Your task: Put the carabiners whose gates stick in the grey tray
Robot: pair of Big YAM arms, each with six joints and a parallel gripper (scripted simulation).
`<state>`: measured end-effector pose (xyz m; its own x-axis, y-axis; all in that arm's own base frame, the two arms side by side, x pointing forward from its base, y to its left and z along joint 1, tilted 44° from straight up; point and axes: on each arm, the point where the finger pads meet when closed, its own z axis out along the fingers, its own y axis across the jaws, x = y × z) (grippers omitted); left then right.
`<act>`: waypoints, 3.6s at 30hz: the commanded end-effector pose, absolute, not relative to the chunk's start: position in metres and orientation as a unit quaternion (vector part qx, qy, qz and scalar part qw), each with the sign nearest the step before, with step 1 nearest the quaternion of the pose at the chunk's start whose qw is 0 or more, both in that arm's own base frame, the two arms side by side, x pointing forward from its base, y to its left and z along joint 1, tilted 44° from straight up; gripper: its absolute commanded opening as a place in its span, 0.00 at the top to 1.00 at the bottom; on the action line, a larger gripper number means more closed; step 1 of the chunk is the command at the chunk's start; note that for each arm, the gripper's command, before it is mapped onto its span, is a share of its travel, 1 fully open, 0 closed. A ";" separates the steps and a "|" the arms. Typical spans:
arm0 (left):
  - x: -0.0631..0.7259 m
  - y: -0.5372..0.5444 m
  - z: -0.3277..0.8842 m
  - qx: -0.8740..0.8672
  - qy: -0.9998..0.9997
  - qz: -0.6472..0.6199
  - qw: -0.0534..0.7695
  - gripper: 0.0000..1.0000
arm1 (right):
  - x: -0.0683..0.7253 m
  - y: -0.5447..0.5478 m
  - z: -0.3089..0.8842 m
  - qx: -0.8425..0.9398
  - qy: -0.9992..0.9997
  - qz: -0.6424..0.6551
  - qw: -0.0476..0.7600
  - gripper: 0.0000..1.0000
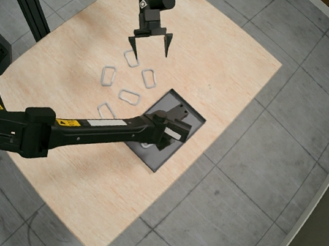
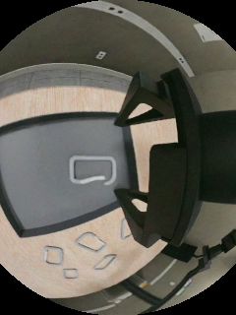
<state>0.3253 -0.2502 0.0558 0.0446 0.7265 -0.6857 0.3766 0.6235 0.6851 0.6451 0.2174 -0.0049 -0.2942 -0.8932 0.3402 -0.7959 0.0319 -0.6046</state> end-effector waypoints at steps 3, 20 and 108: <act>0.328 -0.256 0.062 0.401 0.673 0.141 0.605 0.00 | 0.665 0.196 -0.012 -0.571 0.730 -0.370 0.063 0.12; 0.345 -0.264 0.040 0.571 0.638 0.178 0.485 0.00 | 0.540 0.200 -0.090 -0.368 0.876 -0.301 0.079 0.21; 0.299 -0.248 0.038 0.786 0.556 0.048 0.266 0.00 | 0.483 0.128 -0.152 0.021 0.932 -0.217 0.290 0.00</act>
